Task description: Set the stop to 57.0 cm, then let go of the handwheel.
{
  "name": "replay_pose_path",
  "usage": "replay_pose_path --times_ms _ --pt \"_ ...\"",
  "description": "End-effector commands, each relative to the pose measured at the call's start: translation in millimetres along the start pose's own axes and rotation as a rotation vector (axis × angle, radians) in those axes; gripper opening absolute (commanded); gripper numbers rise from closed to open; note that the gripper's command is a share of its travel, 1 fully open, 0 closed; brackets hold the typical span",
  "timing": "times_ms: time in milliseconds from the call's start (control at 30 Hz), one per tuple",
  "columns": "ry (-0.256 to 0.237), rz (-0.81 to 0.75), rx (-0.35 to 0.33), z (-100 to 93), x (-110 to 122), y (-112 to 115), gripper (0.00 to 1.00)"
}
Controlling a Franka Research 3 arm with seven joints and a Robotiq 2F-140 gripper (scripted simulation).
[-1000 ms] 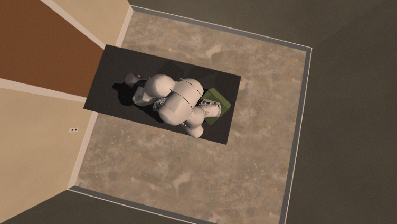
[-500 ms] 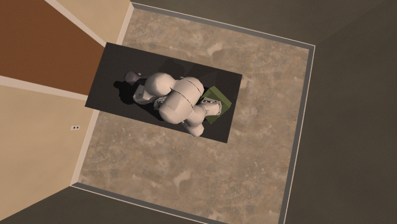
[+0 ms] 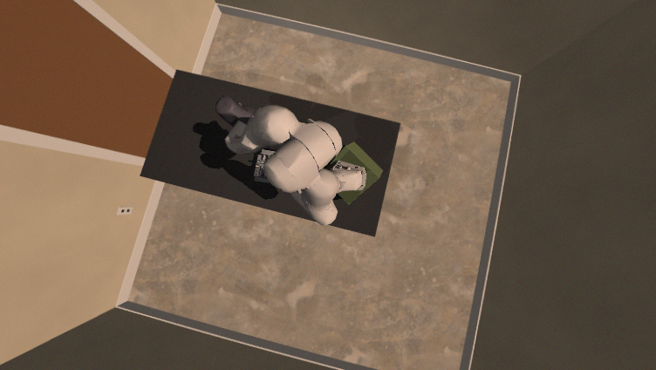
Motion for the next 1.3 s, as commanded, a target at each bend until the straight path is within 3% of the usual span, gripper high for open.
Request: replay_pose_path --times_ms 0,333,567,1267 --pt "0.01 -0.065 -0.006 2.2 3.2 -7.6 0.33" --pt "0.01 -0.065 -0.006 5.2 3.2 -7.6 0.33" --pt "0.01 -0.065 -0.006 50.3 3.7 -7.4 0.33" --pt "0.01 -0.065 -0.006 58.0 3.8 -7.3 0.33"
Point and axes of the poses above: the point where the finger pads meet when closed, its own z axis out along the fingers, its own x axis across the jaws, y = z × x, the point moved 6 cm from there along -z, back along the fingers, and after that the axes turned 15 degrees about -z, right-handed, at the moved point
